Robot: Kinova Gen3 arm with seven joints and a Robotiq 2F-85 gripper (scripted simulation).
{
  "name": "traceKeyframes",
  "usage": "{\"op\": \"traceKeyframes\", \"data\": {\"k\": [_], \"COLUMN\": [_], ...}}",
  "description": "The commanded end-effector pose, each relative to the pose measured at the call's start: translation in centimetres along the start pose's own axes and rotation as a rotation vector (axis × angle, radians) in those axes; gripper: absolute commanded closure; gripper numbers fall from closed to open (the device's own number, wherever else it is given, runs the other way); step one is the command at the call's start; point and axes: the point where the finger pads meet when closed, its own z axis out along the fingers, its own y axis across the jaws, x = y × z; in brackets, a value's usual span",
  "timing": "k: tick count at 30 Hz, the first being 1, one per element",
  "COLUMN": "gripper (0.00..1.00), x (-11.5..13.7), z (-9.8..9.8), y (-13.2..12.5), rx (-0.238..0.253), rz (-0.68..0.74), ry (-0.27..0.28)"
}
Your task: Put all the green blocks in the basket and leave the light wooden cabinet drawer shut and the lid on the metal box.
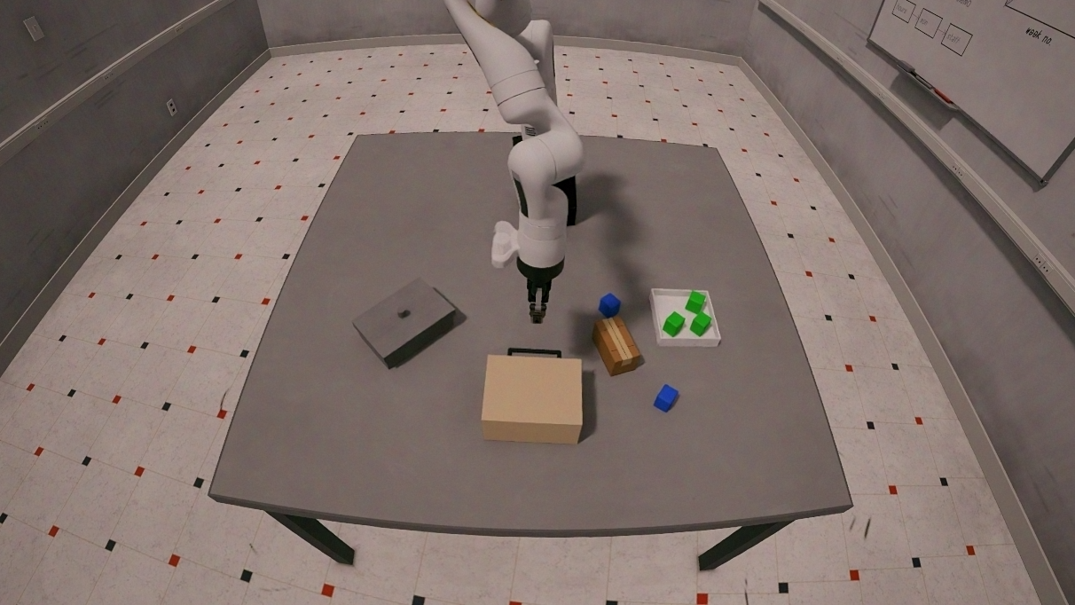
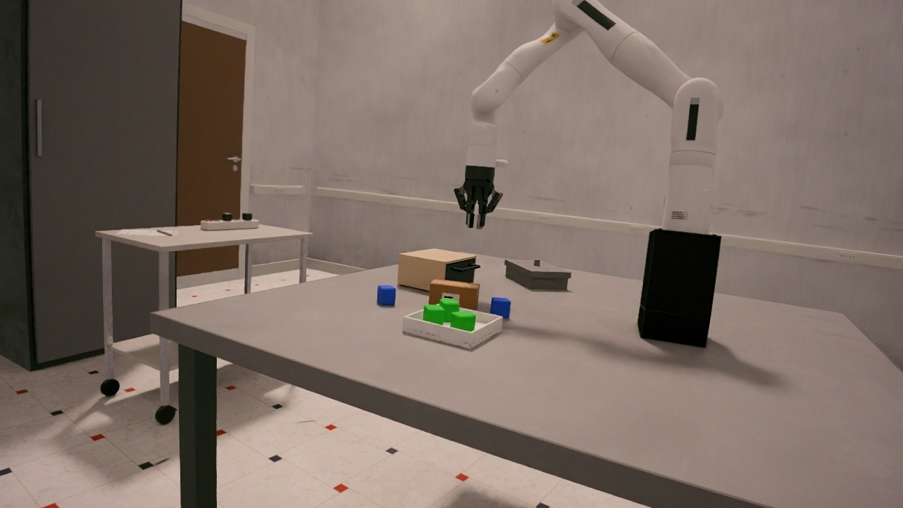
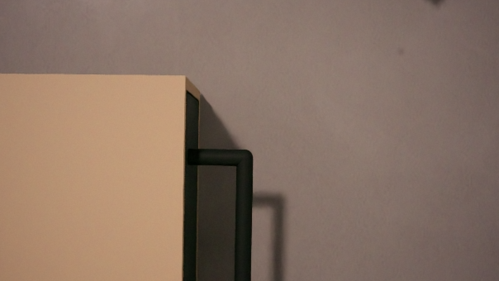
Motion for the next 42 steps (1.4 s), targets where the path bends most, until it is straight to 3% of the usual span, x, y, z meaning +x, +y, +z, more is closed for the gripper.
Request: {"op": "traceKeyframes", "data": {"k": [1, 27, 42], "gripper": [0.70, 0.70, 0.70], "x": [0.0, 0.0, 0.0], "z": [-0.1, 0.0, 1.5], "y": [-0.1, -0.1, -0.1], "rx": [0.002, 0.002, 0.002], "rz": [0.000, 0.000, 0.000], "ry": [0.000, 0.000, 0.000]}}
